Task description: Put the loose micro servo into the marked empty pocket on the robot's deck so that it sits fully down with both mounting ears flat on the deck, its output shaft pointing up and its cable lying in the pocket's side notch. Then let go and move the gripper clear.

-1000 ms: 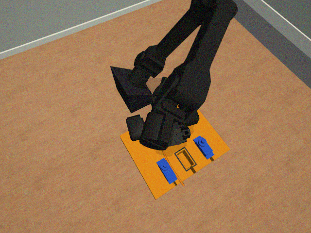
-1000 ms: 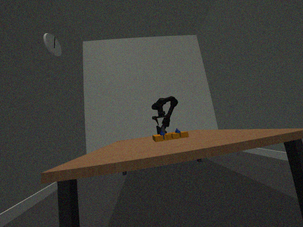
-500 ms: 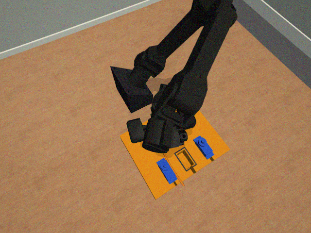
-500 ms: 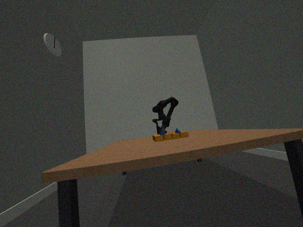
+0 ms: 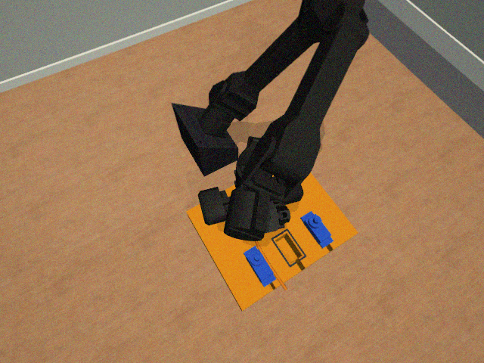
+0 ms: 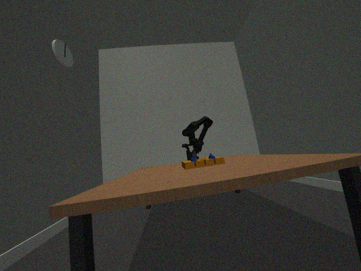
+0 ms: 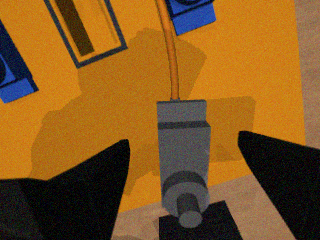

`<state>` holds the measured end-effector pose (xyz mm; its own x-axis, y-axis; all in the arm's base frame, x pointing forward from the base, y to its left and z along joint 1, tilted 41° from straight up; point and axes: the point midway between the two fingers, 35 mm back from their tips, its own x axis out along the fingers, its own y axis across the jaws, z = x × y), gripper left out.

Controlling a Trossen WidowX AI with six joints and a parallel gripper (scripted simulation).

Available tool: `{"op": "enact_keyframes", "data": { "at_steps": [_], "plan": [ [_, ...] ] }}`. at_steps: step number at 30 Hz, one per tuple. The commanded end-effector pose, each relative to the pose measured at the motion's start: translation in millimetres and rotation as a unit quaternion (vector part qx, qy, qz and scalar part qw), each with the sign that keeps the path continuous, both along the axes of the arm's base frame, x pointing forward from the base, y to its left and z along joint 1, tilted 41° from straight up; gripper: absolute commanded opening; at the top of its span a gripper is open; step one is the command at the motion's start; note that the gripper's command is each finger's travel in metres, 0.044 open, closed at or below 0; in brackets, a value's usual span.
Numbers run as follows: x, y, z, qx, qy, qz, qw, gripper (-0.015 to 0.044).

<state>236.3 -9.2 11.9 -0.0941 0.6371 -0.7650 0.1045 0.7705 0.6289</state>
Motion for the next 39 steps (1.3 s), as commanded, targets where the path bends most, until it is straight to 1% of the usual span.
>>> {"op": "enact_keyframes", "data": {
  "at_steps": [1, 5, 12, 16, 22, 39],
  "plan": [
    [0, 1, 0, 0.003, 0.001, -0.002, 1.000, 0.0256],
    [0, 1, 0, 0.003, 0.001, -0.002, 1.000, 0.0151],
    [0, 1, 0, 0.003, 0.001, -0.002, 1.000, 0.0105],
    [1, -4, 5, 0.002, 0.001, -0.002, 1.000, 0.0000],
    [-2, -16, 24, 0.002, 0.001, -0.002, 1.000, 0.0000],
    [9, -15, 24, 0.002, 0.001, -0.002, 1.000, 0.0000]
  ]
}}
